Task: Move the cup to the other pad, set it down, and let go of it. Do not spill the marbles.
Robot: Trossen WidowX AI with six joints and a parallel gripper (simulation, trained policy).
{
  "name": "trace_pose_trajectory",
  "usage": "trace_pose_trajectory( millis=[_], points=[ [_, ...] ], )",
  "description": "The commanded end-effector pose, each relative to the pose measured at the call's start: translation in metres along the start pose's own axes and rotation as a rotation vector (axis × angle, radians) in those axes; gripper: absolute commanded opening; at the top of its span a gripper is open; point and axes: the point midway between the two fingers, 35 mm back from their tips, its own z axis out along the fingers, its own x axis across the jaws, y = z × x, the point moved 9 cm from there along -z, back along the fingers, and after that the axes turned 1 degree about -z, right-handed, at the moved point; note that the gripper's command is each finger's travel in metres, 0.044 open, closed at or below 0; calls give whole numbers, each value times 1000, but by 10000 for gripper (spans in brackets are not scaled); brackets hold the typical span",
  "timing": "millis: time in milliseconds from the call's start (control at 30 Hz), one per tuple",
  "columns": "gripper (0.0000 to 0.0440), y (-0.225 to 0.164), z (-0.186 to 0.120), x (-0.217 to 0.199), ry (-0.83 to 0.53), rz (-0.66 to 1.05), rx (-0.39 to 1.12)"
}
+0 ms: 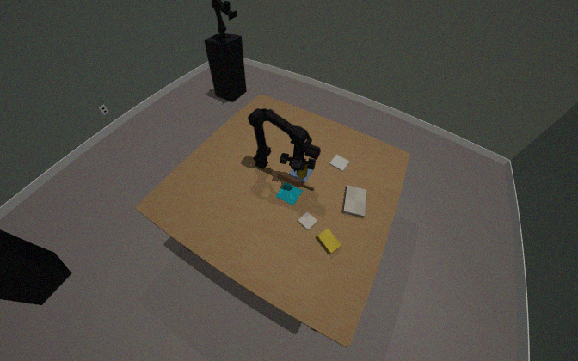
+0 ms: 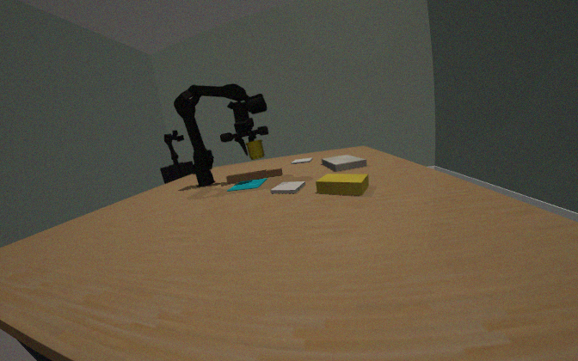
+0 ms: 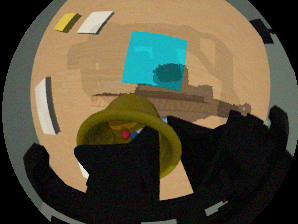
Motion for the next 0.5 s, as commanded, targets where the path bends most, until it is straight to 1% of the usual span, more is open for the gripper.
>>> trace_pose_trajectory(
  millis=[0, 467],
  points=[
    [0, 11, -1, -1, 28, 29, -21],
    [0, 46, 15, -8, 73, 133, -63]
  ],
)
